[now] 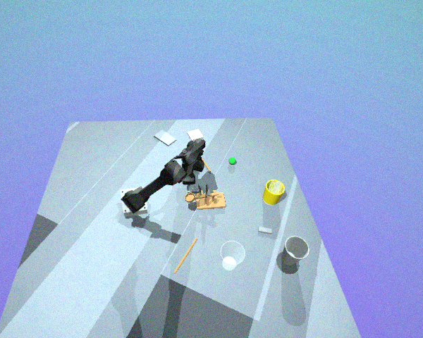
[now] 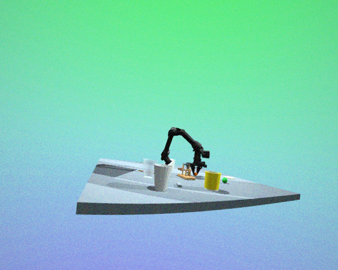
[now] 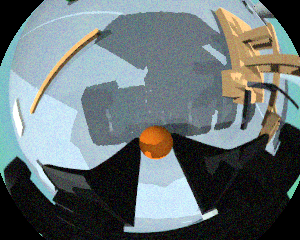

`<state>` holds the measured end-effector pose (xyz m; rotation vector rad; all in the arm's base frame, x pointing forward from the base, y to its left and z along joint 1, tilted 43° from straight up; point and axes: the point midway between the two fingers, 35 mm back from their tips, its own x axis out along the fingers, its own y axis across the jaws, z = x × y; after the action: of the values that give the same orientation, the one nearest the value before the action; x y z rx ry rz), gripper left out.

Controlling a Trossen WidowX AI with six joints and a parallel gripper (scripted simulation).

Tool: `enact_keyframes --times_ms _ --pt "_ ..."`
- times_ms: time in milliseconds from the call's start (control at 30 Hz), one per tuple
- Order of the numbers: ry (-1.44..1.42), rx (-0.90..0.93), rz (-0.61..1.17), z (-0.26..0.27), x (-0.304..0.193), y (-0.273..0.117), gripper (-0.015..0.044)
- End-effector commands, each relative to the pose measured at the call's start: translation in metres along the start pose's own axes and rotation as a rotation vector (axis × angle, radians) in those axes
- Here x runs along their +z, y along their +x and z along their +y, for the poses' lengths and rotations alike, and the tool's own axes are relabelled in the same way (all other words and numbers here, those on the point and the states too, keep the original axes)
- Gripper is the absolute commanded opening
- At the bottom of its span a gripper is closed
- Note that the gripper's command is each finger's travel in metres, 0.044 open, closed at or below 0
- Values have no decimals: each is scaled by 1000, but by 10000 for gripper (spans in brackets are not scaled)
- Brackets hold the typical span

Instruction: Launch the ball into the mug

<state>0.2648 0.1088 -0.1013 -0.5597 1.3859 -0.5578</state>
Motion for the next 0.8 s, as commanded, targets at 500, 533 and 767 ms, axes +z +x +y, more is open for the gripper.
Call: enact_keyframes --times_ms 500,533,767 --pt "-5 4 -1 1 -2 -108 0" --pt "-5 4 -1 0 -3 -116 0" --pt "-5 2 1 -2 -5 -126 0"
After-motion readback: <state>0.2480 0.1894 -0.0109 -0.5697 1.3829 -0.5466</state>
